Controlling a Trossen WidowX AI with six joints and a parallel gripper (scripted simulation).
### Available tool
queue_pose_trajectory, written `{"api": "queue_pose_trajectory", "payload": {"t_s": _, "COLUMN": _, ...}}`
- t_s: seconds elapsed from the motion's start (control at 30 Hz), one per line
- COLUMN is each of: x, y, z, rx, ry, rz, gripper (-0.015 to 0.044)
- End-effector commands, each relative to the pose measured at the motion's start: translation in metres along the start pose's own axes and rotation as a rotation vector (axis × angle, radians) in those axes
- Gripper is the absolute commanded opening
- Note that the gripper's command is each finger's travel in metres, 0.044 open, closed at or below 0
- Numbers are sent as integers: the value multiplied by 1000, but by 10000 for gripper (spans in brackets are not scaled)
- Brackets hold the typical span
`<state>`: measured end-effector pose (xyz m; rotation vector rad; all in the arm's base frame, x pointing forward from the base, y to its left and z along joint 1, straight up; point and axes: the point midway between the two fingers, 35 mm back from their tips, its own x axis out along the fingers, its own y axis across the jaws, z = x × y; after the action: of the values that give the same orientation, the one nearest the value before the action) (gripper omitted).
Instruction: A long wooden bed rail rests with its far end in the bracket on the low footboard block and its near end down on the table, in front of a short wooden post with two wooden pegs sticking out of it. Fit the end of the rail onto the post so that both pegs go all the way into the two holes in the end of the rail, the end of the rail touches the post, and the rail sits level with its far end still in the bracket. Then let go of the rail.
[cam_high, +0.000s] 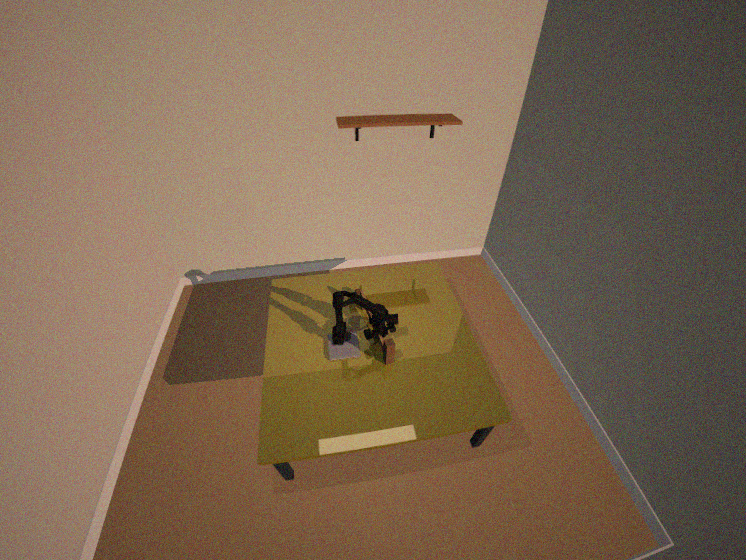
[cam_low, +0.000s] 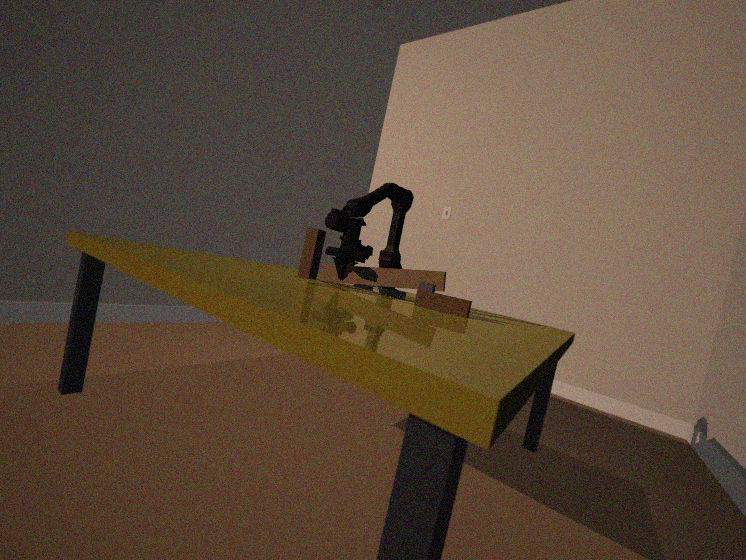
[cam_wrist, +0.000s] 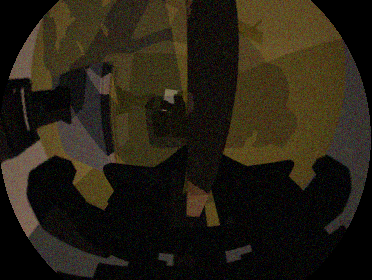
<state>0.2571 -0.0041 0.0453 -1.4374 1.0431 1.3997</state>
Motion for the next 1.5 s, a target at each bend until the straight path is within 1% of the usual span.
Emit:
{"api": "queue_pose_trajectory", "payload": {"t_s": 0.0, "x": 0, "y": 0, "z": 0, "rx": -2, "ry": -3, "rz": 0, "gripper": 0}}
{"api": "queue_pose_trajectory", "payload": {"t_s": 1.47, "x": -21, "y": -3, "z": 0, "rx": -2, "ry": -3, "rz": 0, "gripper": 0}}
